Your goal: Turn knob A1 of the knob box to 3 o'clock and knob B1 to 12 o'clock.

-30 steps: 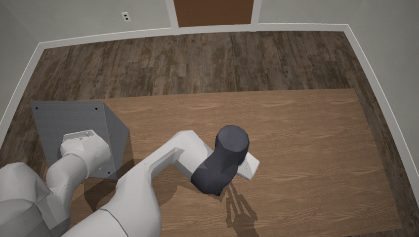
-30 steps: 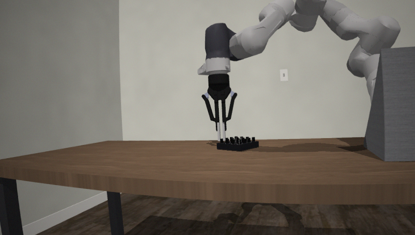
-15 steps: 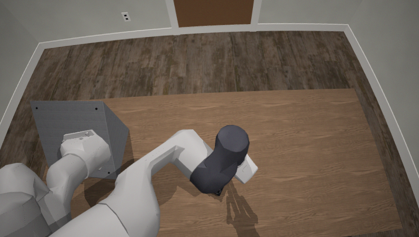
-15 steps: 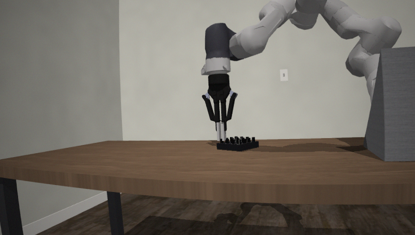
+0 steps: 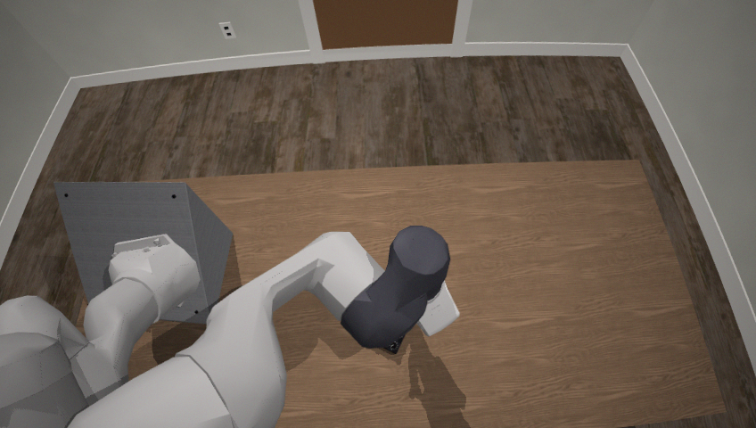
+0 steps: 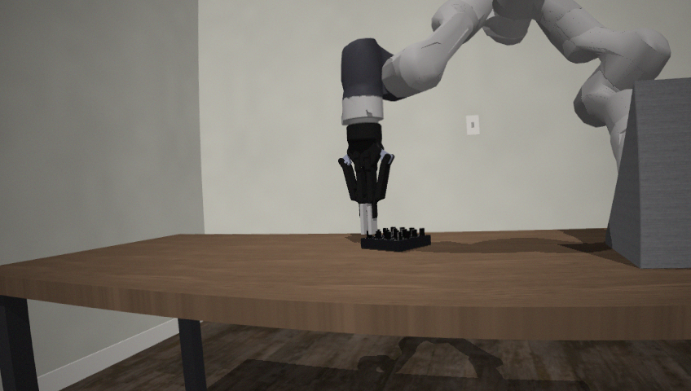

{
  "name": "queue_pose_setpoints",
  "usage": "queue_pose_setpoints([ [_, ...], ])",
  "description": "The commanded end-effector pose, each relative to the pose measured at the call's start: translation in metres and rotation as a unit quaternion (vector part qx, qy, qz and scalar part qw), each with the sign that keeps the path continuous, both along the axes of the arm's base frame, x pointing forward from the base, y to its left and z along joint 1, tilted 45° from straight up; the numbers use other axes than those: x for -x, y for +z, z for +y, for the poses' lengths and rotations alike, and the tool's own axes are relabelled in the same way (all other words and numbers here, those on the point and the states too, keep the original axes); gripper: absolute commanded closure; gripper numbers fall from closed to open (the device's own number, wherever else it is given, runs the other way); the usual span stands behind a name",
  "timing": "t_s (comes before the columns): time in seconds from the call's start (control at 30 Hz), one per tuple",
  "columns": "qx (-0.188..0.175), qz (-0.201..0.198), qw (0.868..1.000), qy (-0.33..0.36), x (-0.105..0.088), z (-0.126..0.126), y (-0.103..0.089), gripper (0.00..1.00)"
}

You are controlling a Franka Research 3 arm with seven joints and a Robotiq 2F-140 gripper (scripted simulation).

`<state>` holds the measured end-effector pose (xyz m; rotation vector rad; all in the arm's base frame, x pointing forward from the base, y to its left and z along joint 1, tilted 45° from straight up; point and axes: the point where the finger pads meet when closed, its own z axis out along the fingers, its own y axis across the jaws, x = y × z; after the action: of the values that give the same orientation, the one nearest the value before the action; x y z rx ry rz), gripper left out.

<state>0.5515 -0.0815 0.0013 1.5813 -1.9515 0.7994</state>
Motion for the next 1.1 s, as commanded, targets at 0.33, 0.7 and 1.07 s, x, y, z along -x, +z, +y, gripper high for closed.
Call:
queue_pose_setpoints([
  [0.33, 0.002, -0.083, 0.994, -0.077, 0.0001, -0.0008, -0.0016, 0.95],
  [0.7, 0.002, -0.094, 0.992, -0.088, 0.0001, -0.0008, -0.0016, 0.95],
  [1.07, 0.002, -0.095, 0.991, -0.089, 0.0001, -0.0008, -0.0016, 0.95],
])
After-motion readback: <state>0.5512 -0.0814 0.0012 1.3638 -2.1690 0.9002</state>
